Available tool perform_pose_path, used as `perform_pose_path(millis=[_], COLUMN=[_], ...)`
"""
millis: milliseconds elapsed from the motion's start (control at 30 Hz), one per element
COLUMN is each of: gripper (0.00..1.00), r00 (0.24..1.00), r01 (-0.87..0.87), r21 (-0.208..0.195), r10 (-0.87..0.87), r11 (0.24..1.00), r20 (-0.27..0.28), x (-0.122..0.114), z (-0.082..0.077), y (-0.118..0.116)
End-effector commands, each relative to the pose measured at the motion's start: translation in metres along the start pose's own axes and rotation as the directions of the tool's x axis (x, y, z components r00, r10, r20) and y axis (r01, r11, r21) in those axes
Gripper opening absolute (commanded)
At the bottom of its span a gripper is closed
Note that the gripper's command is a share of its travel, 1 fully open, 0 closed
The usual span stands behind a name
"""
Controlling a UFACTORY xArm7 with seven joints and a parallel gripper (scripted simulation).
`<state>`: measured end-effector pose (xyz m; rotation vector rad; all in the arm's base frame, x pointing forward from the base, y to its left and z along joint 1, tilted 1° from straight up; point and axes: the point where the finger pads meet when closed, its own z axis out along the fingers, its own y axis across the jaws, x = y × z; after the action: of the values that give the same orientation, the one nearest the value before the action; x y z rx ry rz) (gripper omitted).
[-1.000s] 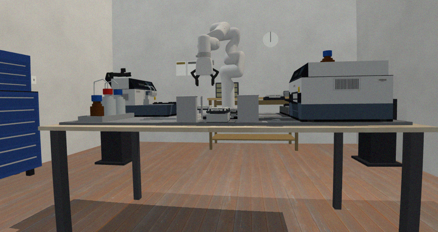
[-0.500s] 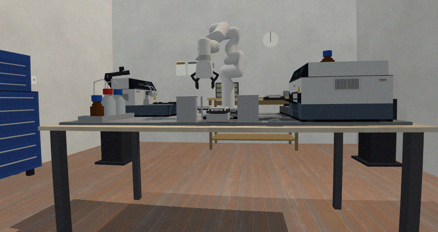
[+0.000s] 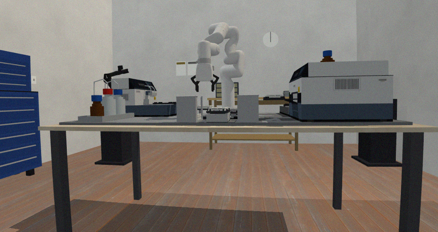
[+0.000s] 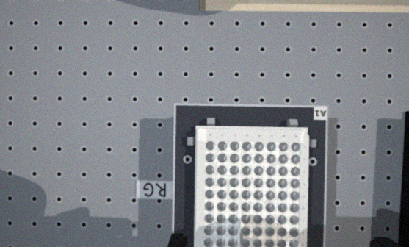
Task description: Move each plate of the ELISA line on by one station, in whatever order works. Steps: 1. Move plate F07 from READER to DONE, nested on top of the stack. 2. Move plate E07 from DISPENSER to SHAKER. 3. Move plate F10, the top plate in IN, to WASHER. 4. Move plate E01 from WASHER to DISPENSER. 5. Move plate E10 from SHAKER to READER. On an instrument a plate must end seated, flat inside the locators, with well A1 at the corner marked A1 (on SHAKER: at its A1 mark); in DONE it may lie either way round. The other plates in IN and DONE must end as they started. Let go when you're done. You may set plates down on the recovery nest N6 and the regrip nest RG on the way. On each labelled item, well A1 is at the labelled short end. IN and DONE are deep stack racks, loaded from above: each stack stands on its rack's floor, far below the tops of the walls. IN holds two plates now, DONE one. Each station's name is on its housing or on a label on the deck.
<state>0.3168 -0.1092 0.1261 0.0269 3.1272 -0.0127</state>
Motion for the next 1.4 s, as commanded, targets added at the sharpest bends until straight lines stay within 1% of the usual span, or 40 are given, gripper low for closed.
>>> perform_pose_path(millis=[0,233,300,800,867,1367], gripper=[1.00,1.00,1.00,1.00,1.00,1.00], r00=[1.000,1.000,1.000,1.000,1.000,1.000], r01=[0.000,0.000,0.000,0.000,0.000,0.000], r21=[0.002,0.002,0.002,0.002,0.002,0.002], r10=[0.000,0.000,0.000,0.000,0.000,0.000], r11=[1.000,1.000,1.000,1.000,1.000,1.000], r20=[0.005,0.005,0.005,0.005,0.005,0.005], x=[-0.002,-0.002,-0.002,-0.002,-0.002,-0.002], z=[0.002,0.012,0.012,0.032,0.032,0.052], y=[-0.001,-0.001,-0.001,-0.001,-0.001,-0.001])
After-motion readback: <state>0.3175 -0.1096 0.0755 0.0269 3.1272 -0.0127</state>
